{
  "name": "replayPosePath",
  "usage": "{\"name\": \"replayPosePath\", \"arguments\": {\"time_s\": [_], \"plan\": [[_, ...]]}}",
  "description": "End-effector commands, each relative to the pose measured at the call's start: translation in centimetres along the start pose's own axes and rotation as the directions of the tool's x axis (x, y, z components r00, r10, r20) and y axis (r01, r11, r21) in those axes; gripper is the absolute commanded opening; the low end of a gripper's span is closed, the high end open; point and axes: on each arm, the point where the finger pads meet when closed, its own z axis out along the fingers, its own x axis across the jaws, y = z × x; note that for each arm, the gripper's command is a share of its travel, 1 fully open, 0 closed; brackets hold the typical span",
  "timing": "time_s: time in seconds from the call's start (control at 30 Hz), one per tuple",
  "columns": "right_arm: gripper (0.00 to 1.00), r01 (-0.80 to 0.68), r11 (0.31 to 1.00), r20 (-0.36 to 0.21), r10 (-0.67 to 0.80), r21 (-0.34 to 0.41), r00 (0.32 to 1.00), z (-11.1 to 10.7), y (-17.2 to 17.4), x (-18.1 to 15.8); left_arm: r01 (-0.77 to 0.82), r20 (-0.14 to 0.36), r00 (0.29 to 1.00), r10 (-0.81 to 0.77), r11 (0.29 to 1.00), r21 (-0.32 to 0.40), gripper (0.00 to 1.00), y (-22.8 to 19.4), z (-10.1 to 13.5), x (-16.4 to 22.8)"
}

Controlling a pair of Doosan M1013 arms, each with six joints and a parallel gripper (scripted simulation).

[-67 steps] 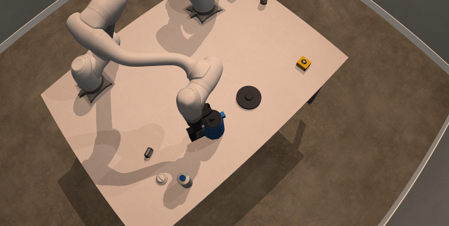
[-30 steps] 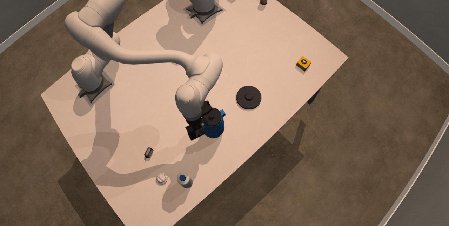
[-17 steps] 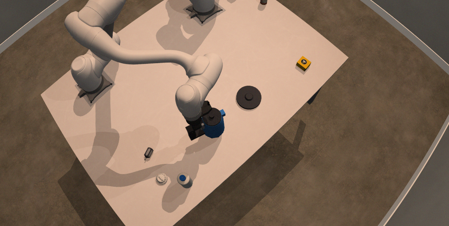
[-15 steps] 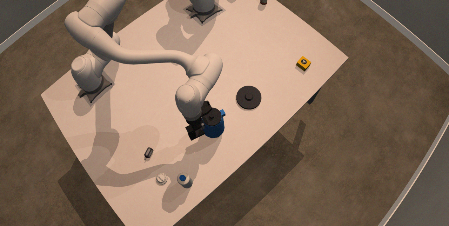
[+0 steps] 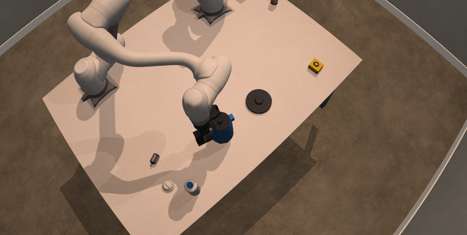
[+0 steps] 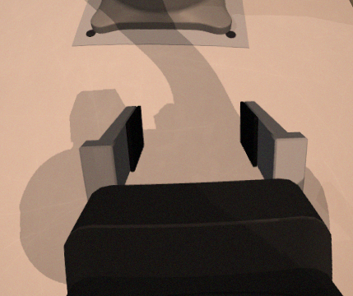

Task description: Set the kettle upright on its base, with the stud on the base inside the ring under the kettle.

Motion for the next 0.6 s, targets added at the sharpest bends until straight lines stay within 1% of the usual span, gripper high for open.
{"name": "replayPosePath", "arguments": {"time_s": [0.0,0.57], "plan": [[0.00,0.000,1.000,-0.001,0.000,0.001,1.000,-0.13,-0.04,0.02,0.000,0.000,1.000,0.000,1.000,-0.001,1.00,-0.01,-0.04,0.01],[0.00,0.000,1.000,-0.001,0.000,0.001,1.000,-0.13,-0.56,-0.13,0.000,0.000,1.000,0.000,1.000,-0.001,1.00,-0.01,-0.04,0.01]]}}
